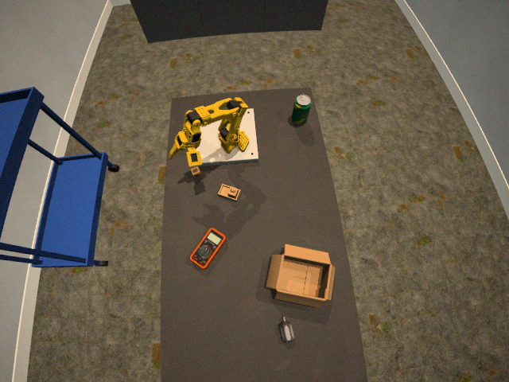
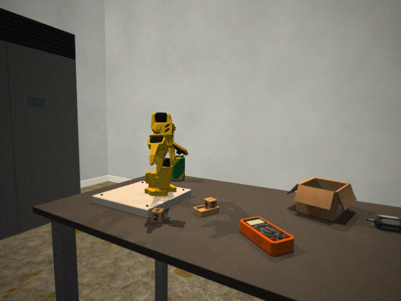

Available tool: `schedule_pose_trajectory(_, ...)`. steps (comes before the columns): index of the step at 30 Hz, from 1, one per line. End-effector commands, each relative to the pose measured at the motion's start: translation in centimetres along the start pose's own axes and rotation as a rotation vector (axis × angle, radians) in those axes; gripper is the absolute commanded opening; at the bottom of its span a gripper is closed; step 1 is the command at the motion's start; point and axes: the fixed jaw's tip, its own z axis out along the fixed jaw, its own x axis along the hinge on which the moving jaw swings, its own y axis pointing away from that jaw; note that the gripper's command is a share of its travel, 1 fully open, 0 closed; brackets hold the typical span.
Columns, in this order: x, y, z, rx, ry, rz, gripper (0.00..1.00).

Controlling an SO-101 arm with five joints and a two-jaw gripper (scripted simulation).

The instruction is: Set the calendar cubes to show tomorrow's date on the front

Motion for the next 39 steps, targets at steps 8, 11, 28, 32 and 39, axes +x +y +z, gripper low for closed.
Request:
schedule_pose_trajectory(8, 0.2, 0.1, 0.1, 0.013, 0.0, 0.006, 0.35)
schedule_pose_trajectory(11, 0.1, 0.3, 0.5, 0.013, -0.001, 0.007, 0.35)
schedule_pose_trajectory(28, 0.1, 1.1, 1.9, 0.012, -0.005, 0.014, 0.35)
schedule_pose_trajectory(32, 0.1, 1.1, 1.9, 0.012, -0.005, 0.014, 0.35)
schedule_pose_trajectory(39, 0.2, 1.5, 2.4, -0.031, 0.003, 0.013, 0.35)
